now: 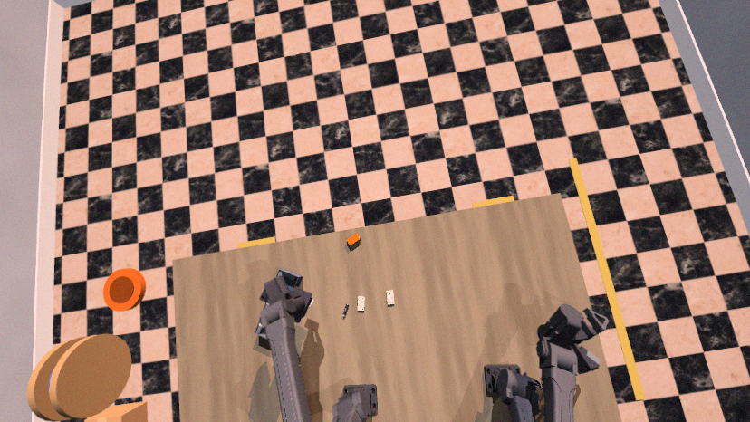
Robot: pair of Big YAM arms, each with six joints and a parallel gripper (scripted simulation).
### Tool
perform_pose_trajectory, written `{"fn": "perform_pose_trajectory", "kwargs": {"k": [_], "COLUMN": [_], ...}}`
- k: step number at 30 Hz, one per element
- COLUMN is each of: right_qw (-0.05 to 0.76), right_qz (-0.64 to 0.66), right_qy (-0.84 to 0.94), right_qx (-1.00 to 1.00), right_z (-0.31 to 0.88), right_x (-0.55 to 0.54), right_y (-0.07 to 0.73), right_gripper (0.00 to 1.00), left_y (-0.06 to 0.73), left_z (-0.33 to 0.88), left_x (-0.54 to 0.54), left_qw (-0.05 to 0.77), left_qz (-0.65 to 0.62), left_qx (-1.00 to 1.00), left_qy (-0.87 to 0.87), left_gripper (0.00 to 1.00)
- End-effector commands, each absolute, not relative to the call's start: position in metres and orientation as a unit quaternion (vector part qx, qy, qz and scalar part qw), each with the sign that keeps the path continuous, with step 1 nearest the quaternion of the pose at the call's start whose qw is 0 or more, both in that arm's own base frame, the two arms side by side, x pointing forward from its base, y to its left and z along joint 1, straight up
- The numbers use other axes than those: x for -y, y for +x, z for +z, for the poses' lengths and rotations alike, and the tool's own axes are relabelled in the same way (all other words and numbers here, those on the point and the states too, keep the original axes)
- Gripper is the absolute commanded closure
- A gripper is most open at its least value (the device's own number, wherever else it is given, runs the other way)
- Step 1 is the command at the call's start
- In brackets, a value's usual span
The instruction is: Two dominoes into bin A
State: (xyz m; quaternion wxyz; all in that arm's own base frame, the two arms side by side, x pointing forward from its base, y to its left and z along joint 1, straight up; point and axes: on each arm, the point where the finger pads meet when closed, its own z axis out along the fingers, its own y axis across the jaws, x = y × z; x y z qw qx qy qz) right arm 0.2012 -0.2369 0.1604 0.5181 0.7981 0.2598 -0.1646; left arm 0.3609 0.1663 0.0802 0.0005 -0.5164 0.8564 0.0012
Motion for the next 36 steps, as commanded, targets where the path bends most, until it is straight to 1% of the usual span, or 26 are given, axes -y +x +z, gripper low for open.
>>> {"fn": "perform_pose_trajectory", "kwargs": {"k": [1, 5, 10, 12, 20, 36], "right_qw": [0.52, 0.52, 0.52, 0.52, 0.52, 0.52], "right_qz": [-0.164, -0.164, -0.164, -0.164, -0.164, -0.164], "right_qy": [0.799, 0.799, 0.799, 0.799, 0.799, 0.799], "right_qx": [-0.255, -0.255, -0.255, -0.255, -0.255, -0.255], "right_z": [0.163, 0.163, 0.163, 0.163, 0.163, 0.163], "right_x": [0.239, 0.239, 0.239, 0.239, 0.239, 0.239], "right_y": [0.201, 0.201, 0.201, 0.201, 0.201, 0.201], "right_gripper": [0.0, 0.0, 0.0, 0.0, 0.0, 0.0], "left_y": [0.384, 0.378, 0.368, 0.368, 0.357, 0.362], "left_z": [0.092, 0.091, 0.091, 0.091, 0.091, 0.091], "left_x": [-0.2, -0.219, -0.248, -0.248, -0.297, -0.293], "left_qw": [0.026, 0.022, 0.015, 0.015, 0.014, 0.012], "left_qz": [-0.003, -0.001, -0.001, -0.001, -0.002, -0.005], "left_qx": [-0.864, -0.864, -0.789, -0.789, -0.697, -0.525], "left_qy": [-0.503, -0.503, -0.614, -0.614, -0.717, -0.851], "left_gripper": [0.8, 0.8, 0.8, 0.8, 0.8, 0.8]}}
